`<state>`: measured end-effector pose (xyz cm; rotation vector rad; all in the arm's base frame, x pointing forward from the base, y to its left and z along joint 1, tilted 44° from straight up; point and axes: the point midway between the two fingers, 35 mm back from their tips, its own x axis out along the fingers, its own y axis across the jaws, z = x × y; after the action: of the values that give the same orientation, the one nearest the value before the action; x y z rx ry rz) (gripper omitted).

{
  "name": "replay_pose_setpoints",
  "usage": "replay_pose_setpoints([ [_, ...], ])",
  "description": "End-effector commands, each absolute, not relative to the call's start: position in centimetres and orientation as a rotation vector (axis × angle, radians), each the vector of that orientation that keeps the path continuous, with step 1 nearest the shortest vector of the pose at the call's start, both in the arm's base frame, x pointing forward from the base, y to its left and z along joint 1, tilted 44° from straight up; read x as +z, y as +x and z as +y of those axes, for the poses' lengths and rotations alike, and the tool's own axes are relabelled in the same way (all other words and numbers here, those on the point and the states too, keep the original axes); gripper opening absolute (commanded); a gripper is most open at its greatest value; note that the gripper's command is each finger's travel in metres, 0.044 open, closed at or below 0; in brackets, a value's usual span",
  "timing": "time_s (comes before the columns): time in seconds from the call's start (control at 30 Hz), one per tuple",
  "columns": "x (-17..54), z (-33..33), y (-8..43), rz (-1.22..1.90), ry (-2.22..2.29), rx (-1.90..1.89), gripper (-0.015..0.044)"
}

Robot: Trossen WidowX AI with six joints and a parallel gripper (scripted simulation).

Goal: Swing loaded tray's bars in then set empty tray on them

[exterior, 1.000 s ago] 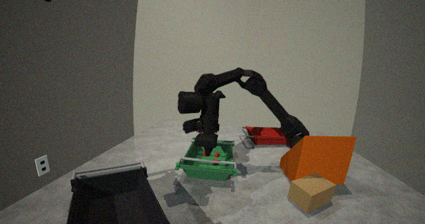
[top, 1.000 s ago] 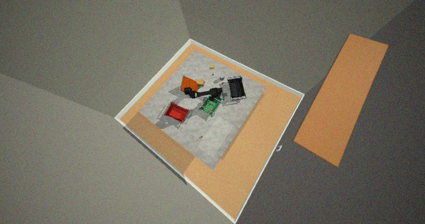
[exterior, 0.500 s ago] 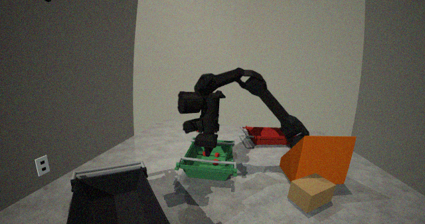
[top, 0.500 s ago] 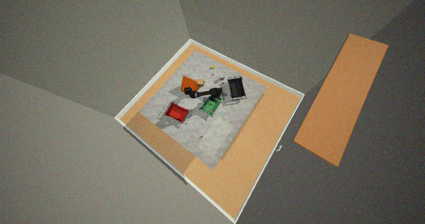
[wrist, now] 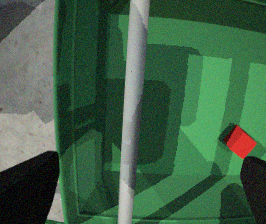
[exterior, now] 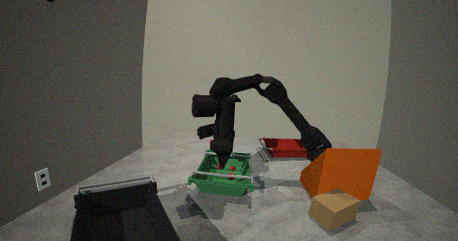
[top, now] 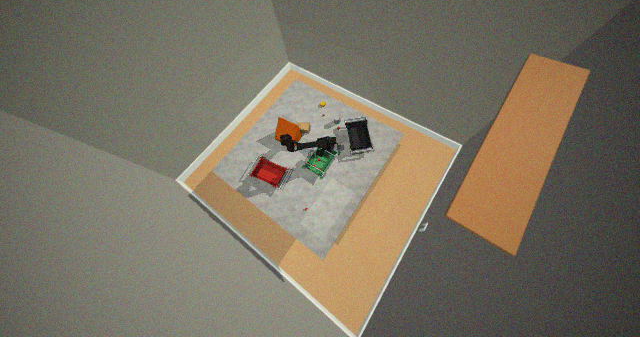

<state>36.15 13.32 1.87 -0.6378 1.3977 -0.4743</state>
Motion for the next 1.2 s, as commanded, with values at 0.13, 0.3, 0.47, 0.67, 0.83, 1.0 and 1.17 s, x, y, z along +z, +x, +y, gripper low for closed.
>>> replay_pose_setpoints([
  [0.13, 9.3, 5.2, 37.4, 1.4, -0.458, -0.38, 0.044],
  [0.3, 14.4, -0.9, 36.1, 1.337, -0.382, -0.313, 0.044],
  [0.47, 18.6, -7.0, 32.6, 1.271, -0.374, -0.284, 0.044],
  [0.67, 22.2, -13.1, 26.4, 1.225, -0.45, -0.289, 0.044],
  [0.83, 23.7, -16.1, 20.8, 1.22, -0.524, -0.316, 0.044],
  [1.0, 24.1, -17.6, 14.5, 1.257, -0.597, -0.352, 0.044],
  [1.17, 23.9, -17.4, 9.1, 1.308, -0.682, -0.393, 0.044],
])
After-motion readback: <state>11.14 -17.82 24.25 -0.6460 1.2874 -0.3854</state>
